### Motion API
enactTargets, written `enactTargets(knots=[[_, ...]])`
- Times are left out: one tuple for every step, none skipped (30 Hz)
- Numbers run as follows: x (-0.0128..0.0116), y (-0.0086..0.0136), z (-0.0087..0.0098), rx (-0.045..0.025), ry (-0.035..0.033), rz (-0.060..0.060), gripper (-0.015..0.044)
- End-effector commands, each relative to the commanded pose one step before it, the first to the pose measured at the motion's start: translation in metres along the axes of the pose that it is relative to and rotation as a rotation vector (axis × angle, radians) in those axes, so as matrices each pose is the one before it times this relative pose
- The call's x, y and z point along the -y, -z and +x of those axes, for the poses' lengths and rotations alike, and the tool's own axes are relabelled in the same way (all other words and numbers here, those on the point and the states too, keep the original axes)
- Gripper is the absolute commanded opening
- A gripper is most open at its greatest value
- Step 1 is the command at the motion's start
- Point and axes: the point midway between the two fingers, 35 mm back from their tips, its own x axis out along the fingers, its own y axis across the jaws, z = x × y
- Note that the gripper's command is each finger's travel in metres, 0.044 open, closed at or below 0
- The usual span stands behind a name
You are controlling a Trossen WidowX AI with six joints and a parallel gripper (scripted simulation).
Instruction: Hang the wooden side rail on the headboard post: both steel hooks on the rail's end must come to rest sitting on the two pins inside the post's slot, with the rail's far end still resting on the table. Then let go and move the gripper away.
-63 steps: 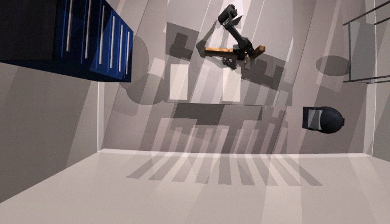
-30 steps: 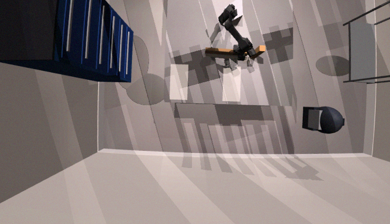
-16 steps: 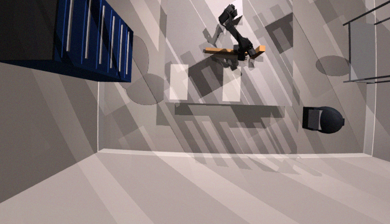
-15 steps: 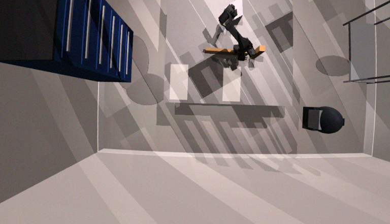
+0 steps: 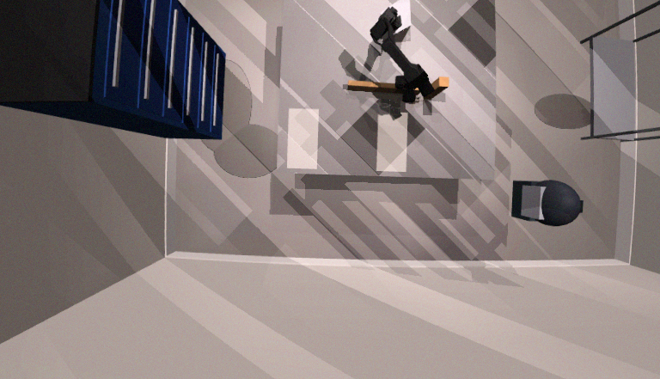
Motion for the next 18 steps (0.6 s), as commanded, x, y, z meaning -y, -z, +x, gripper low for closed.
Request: enactTargets(knots=[[0.00006, 0.00399, -0.00556, -0.00637, -0.01085, -0.0046, 0.0], [0.00012, 0.00011, -0.00011, -0.00001, 0.0, 0.0, 0.0], [0.00012, 0.00011, -0.00011, -0.00001, 0.0, 0.0, 0.0], [0.00012, 0.00011, -0.00004, -0.00001, 0.0, 0.0, 0.0], [0.00011, 0.0001, 0.00004, 0.0, 0.0, 0.0, 0.0], [0.00011, 0.0001, 0.00011, 0.0, 0.0, 0.0, 0.0], [0.00012, 0.00011, 0.00011, 0.0, 0.0, 0.0, 0.0], [0.00012, 0.00011, 0.00011, 0.0, 0.0, 0.0, 0.0], [0.00012, 0.00011, 0.00011, 0.0, 0.0, 0.0, 0.0], [0.00012, 0.00011, 0.00011, 0.0, 0.0, 0.0, 0.0], [0.00012, 0.00011, 0.00011, 0.0, 0.0, 0.0, 0.0], [0.00012, 0.00011, 0.00011, 0.0, 0.0, 0.0, 0.0], [0.00012, 0.00011, 0.00011, 0.0, 0.0, 0.0, 0.0], [-0.00001, 0.00011, 0.0001, 0.0, 0.0, 0.0, 0.0], [-0.0001, 0.0001, 0.0001, 0.0, -0.00001, 0.0, 0.0], [-0.00011, 0.00012, 0.00011, 0.0, -0.00001, 0.0, 0.0], [-0.00011, 0.00012, 0.00011, 0.0, -0.00001, 0.0, 0.0], [-0.00011, 0.00012, 0.00011, 0.0, -0.00001, 0.0, 0.0]])
